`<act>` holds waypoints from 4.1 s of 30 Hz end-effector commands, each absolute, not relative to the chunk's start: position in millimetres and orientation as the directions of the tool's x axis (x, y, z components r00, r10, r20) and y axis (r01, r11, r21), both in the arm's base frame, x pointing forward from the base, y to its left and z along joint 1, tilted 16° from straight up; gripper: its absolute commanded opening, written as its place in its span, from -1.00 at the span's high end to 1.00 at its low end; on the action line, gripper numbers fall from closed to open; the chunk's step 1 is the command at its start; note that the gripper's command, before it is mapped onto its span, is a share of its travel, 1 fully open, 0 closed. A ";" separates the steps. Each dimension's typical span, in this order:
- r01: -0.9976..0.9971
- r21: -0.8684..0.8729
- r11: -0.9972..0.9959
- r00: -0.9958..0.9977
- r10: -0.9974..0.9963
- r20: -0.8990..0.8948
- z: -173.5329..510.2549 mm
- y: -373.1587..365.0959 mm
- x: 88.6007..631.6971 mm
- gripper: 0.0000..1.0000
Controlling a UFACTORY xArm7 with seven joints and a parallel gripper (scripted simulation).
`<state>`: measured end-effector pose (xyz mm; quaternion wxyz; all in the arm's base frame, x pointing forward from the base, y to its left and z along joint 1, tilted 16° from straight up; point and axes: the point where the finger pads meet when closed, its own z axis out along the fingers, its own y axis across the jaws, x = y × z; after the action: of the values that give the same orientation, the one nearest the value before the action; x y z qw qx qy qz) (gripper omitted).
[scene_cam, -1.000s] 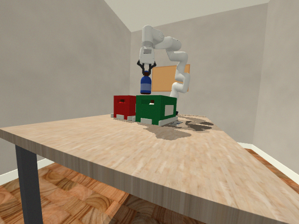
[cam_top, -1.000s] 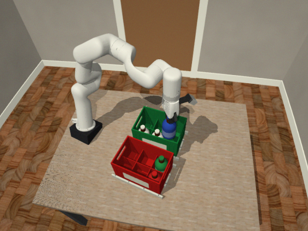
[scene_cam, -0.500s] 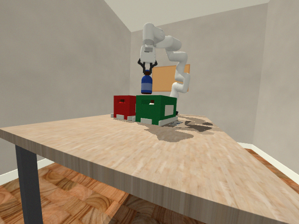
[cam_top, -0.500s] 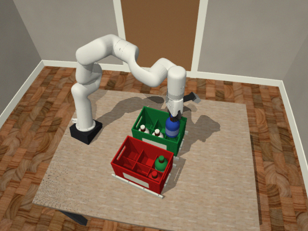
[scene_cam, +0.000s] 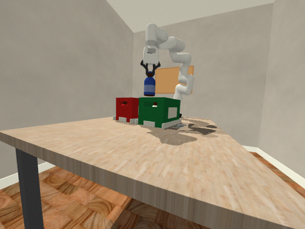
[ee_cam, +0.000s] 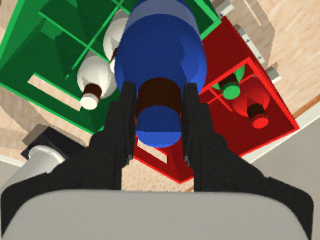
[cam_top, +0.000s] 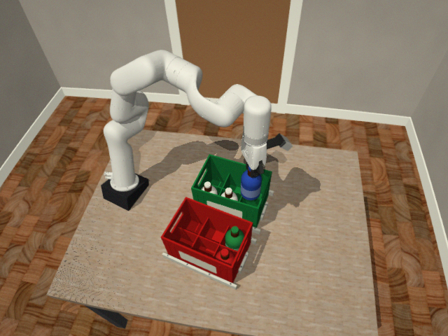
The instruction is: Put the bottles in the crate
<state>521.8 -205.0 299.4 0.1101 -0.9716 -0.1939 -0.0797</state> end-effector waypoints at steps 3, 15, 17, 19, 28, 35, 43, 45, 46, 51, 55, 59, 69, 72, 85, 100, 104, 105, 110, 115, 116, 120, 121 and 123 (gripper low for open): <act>0.394 -0.178 -0.902 0.912 0.358 0.201 301.9 -206.3 522.2 1.00; 0.394 -0.178 -0.902 0.912 0.358 0.201 301.9 -206.4 522.1 1.00; 0.394 -0.178 -0.902 0.912 0.358 0.201 301.9 -206.4 522.1 1.00; 0.394 -0.178 -0.902 0.912 0.358 0.201 301.9 -206.3 522.1 1.00; 0.394 -0.178 -0.902 0.912 0.358 0.201 301.9 -206.4 522.0 1.00; 0.394 -0.178 -0.902 0.912 0.358 0.201 298.0 -205.5 522.5 1.00; 0.394 -0.178 -0.902 0.912 0.358 0.201 292.3 -204.0 523.2 1.00; 0.394 -0.178 -0.902 0.912 0.358 0.201 290.3 -203.6 523.4 1.00; 0.394 -0.178 -0.902 0.912 0.358 0.201 289.4 -203.3 523.5 1.00; 0.394 -0.178 -0.902 0.912 0.358 0.201 284.6 -202.1 524.1 1.00; 0.394 -0.178 -0.902 0.912 0.358 0.201 280.7 -201.1 524.6 1.00; 0.394 -0.178 -0.902 0.912 0.358 0.201 278.8 -200.7 524.8 1.00; 0.394 -0.178 -0.902 0.912 0.358 0.201 269.2 -198.2 526.0 1.00; 0.394 -0.178 -0.902 0.912 0.358 0.201 266.3 -197.5 526.4 1.00; 0.394 -0.178 -0.902 0.912 0.358 0.201 255.7 -194.8 527.7 1.00; 0.394 -0.178 -0.902 0.912 0.358 0.201 243.2 -191.7 529.2 1.00; 0.394 -0.178 -0.902 0.912 0.358 0.201 239.3 -190.7 529.7 1.00; 0.394 -0.178 -0.902 0.912 0.358 0.201 238.3 -190.5 529.8 1.00; 0.394 -0.178 -0.902 0.912 0.358 0.201 235.4 -189.8 530.2 1.00; 0.394 -0.178 -0.902 0.912 0.358 0.201 230.6 -188.6 530.8 1.00; 0.394 -0.178 -0.902 0.912 0.358 0.201 229.7 -188.3 530.9 1.00; 0.394 -0.178 -0.902 0.912 0.358 0.201 225.8 -187.3 531.3 1.00; 0.394 -0.178 -0.902 0.912 0.358 0.201 224.9 -187.1 531.5 1.00; 0.394 -0.178 -0.902 0.912 0.358 0.201 222.9 -186.6 531.7 1.00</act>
<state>530.4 -186.0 223.8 0.1102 -0.9715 -0.1940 -0.0796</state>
